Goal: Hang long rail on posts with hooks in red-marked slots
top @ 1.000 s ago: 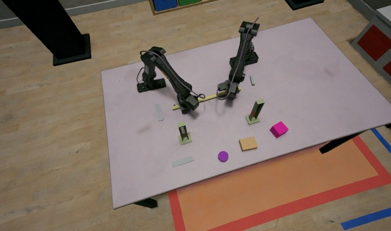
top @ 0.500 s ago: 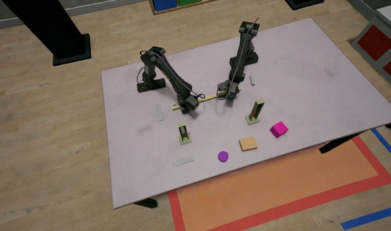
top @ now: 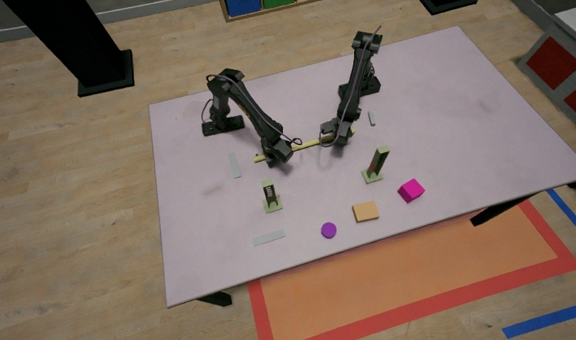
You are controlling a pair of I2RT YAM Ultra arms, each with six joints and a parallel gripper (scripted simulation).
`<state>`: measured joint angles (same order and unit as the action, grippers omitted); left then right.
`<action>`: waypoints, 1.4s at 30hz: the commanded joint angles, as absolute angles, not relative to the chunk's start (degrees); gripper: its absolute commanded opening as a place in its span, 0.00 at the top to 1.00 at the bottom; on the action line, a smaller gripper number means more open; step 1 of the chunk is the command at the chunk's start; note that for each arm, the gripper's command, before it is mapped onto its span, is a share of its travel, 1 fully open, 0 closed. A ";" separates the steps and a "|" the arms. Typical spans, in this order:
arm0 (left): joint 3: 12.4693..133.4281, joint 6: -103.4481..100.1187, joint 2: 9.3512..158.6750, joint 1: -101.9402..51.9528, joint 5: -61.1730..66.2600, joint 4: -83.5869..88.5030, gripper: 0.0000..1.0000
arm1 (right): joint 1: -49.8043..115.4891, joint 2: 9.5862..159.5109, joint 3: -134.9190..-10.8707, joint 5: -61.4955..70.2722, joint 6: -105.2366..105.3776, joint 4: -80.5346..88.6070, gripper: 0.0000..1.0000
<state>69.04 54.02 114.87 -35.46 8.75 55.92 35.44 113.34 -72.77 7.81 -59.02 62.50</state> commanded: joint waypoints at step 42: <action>67.51 53.04 112.98 -36.20 7.82 54.29 0.81 | 36.19 110.88 -71.22 6.91 -58.15 60.55 0.81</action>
<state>68.82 53.78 114.76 -35.46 8.51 55.46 35.46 113.21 -72.64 7.77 -59.07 62.35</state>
